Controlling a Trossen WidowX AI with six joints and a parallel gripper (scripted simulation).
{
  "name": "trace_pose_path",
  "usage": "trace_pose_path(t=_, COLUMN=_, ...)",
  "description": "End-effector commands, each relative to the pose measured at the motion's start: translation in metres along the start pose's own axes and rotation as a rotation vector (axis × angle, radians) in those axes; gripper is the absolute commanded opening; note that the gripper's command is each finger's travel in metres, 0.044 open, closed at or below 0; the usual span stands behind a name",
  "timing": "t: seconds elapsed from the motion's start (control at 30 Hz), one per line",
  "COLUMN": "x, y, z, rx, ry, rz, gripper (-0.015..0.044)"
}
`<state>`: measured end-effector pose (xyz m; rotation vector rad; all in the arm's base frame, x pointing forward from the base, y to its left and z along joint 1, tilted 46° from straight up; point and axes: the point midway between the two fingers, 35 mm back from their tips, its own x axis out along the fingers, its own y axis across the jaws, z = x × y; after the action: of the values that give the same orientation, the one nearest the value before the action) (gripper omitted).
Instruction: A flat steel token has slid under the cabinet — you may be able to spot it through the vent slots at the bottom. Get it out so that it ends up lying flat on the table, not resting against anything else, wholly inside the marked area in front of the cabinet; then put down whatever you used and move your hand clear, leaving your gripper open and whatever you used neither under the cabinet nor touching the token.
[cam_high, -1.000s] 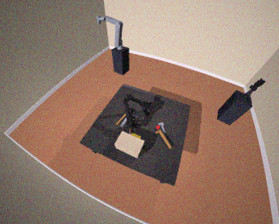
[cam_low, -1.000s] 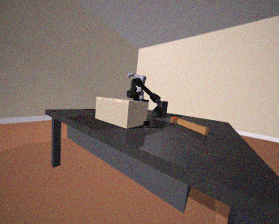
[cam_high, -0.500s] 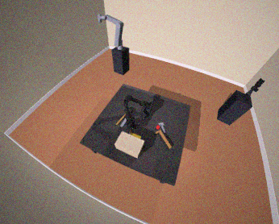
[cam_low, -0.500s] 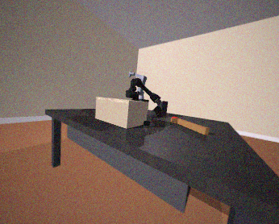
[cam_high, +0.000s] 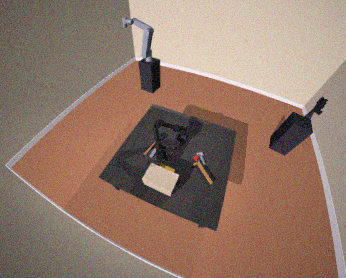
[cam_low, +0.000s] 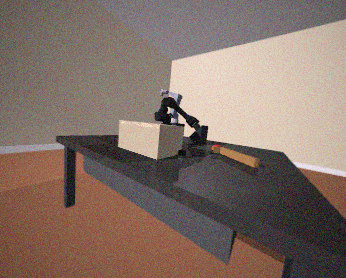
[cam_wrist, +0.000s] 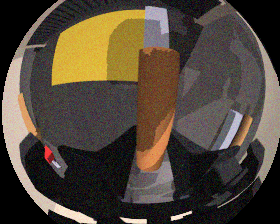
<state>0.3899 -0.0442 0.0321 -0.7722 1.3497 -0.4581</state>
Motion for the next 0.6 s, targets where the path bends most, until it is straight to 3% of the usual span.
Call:
trace_pose_path(t=0.0, x=0.0, y=0.0, z=0.006, rx=0.006, ry=-0.003, rz=-0.004, gripper=0.0)
trace_pose_path(t=0.57, x=0.0, y=0.0, z=0.022, rx=0.006, ry=-0.003, rz=-0.004, gripper=0.0)
